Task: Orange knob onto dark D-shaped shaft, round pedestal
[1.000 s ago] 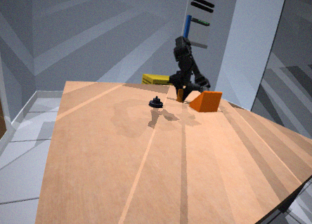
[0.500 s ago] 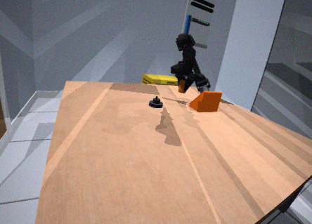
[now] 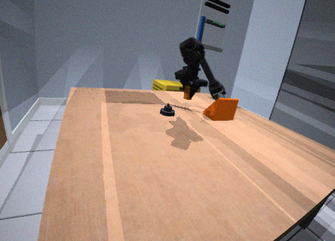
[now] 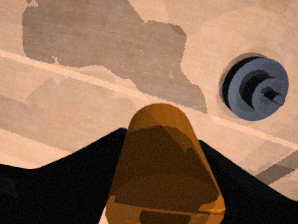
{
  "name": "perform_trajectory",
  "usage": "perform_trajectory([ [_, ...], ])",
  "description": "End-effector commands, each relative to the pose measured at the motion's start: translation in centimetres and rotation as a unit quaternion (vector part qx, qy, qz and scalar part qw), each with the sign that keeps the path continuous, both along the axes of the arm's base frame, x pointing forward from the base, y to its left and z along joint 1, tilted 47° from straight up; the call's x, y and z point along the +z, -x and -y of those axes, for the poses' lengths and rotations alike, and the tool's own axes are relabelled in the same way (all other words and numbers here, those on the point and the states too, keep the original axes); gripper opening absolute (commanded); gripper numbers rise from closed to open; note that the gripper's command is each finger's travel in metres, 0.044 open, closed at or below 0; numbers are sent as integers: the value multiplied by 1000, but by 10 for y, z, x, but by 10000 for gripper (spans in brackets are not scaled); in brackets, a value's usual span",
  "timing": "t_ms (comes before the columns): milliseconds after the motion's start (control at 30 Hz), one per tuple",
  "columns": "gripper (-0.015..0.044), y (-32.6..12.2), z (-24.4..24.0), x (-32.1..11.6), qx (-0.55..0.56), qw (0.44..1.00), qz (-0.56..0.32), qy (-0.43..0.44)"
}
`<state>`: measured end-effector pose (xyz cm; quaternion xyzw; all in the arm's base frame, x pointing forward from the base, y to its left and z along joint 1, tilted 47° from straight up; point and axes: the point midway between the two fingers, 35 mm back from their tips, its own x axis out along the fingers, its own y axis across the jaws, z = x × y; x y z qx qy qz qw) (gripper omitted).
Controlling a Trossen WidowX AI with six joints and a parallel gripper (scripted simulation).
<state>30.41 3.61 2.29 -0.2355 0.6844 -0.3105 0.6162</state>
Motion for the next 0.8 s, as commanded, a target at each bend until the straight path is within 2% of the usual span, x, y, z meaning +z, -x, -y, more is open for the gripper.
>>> perform_trajectory([
  [0, 0, -5, 10, 8, 5, 1000, 4, -2],
  [767, 0, -14, 74, 41, 5, 1000, 5, 2],
])
